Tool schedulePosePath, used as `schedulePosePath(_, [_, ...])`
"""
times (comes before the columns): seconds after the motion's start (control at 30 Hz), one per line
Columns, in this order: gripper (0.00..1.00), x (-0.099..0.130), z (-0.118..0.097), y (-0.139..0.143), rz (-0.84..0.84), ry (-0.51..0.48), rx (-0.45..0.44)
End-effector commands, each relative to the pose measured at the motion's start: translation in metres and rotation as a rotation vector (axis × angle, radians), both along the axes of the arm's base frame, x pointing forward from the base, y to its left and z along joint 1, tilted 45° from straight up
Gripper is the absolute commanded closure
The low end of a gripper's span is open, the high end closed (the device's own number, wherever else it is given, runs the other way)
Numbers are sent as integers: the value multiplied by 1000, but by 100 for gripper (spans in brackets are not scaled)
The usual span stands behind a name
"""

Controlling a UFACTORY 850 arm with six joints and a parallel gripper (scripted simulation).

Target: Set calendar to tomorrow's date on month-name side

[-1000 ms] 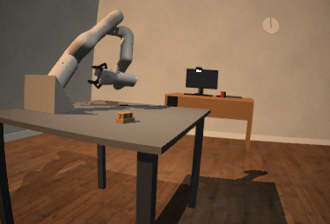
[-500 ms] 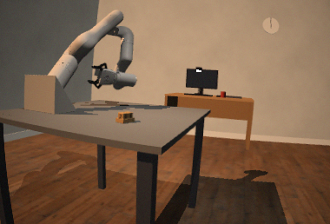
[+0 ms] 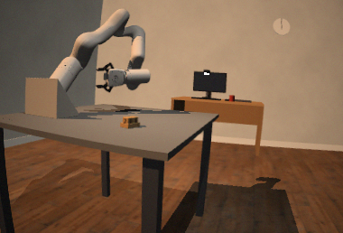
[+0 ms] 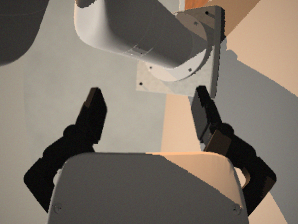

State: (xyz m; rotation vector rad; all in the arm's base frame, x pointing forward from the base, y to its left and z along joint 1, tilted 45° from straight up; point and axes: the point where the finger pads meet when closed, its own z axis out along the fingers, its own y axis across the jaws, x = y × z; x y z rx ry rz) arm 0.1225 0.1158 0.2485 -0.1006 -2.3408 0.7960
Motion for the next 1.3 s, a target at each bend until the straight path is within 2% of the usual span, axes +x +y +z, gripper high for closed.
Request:
schedulePosePath(0.0, [0,21,-14,-8,-98,-14,23])
schedulePosePath(0.03, [0,26,-16,-10,-121,-18,28])
schedulePosePath(0.1, [0,50,-32,-21,-244,-41,52])
schedulePosePath(0.17, [0,55,-35,-23,-271,-46,57])
schedulePosePath(0.2, [0,69,-44,-29,-341,-59,70])
schedulePosePath(0.33, [0,90,-58,-39,-453,-80,92])
schedulePosePath(0.37, [0,104,-67,-44,-522,-93,105])
schedulePosePath(0.5, [0,132,-85,-57,-670,-120,134])
schedulePosePath(0.57, [0,132,-85,-57,-670,-120,134])
schedulePosePath(0.6, [0,155,-100,-67,-784,-141,156])
schedulePosePath(0.7, [0,168,-108,-72,-856,-154,170])
schedulePosePath(0.87, [0,208,-134,-90,-1060,-192,209])
schedulePosePath(0.9, [0,208,-134,-90,-1063,-193,210])
schedulePosePath(0.93, [0,223,-144,-96,-1141,-207,225])
schedulePosePath(1.0, [0,231,-149,-100,-1181,-215,233])
schedulePosePath(1.07, [0,252,-162,-110,-1287,-235,252])
schedulePosePath(1.13, [0,252,-162,-110,-1287,-235,252])
schedulePosePath(1.17, [0,269,-174,-117,-1378,-251,270])
schedulePosePath(1.27, [0,285,-184,-124,-1460,-267,286])
